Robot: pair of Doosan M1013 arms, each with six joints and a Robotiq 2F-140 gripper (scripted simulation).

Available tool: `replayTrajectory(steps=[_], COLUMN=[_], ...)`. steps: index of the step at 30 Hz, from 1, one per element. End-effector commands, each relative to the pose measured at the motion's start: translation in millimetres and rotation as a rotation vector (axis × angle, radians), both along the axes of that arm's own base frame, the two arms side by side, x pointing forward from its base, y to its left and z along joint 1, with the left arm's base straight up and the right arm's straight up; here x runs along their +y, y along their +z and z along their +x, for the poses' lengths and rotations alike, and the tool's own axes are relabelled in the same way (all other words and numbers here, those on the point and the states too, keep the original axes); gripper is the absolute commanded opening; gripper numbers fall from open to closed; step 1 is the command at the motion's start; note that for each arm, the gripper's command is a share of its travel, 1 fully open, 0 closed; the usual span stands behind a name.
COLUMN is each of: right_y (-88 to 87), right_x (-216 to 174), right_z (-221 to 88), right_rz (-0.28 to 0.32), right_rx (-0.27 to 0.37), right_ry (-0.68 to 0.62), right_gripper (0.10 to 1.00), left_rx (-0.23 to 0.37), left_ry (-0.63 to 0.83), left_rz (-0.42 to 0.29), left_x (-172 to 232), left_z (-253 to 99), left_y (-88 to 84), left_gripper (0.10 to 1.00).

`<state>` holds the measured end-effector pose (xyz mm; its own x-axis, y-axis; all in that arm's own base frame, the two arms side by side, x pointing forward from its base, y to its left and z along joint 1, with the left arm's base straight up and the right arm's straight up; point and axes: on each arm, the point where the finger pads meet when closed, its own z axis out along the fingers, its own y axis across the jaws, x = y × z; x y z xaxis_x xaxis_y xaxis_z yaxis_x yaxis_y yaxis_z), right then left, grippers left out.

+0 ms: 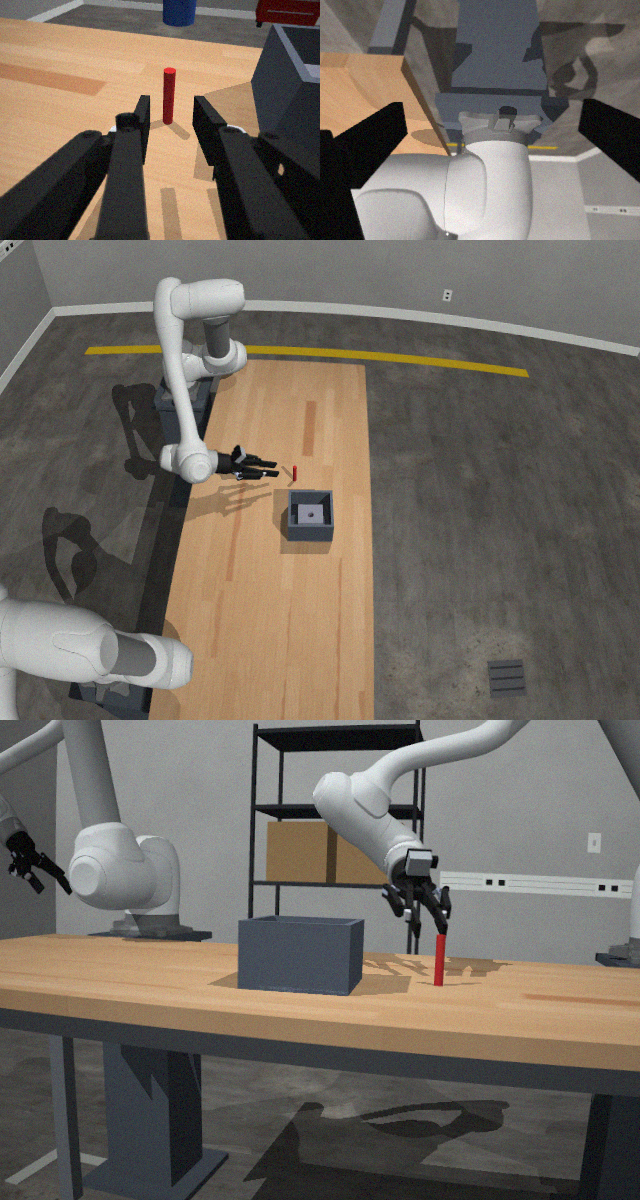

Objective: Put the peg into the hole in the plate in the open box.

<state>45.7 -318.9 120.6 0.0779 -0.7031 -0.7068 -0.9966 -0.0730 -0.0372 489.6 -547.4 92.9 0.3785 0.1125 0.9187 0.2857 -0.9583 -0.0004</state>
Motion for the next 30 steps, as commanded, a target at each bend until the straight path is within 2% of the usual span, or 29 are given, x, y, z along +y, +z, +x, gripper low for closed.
replayTrajectory(steps=[1,2,4,5,19,21,30], right_y=[0.4,0.4,0.4,0.4,0.4,0.4,0.4], right_x=[0,0,0,0,0,0,0], right_z=[0,0,0,0,0,0,0], right_rz=[-0.001,-0.001,-0.001,-0.001,-0.001,-0.001,-0.001], right_rx=[0.000,0.000,0.000,0.000,0.000,0.000,0.000], right_ry=[0.000,0.000,0.000,0.000,0.000,0.000,0.000], right_gripper=[1.000,1.000,1.000,1.000,1.000,1.000,1.000], left_rx=[0.067,0.092,0.092,0.119,0.568,0.568,0.850], left_ry=[0.001,0.001,0.001,0.001,0.001,0.001,0.001], left_rz=[-0.020,-0.027,-0.027,-0.036,-0.169,-0.169,-0.253], left_x=[0,0,0,0,0,0,0], left_z=[0,0,0,0,0,0,0], left_y=[6.7,8.8,8.8,11.3,51.3,51.3,76.5], left_gripper=[0.327,0.327,0.327,0.327,0.327,0.327,0.327])
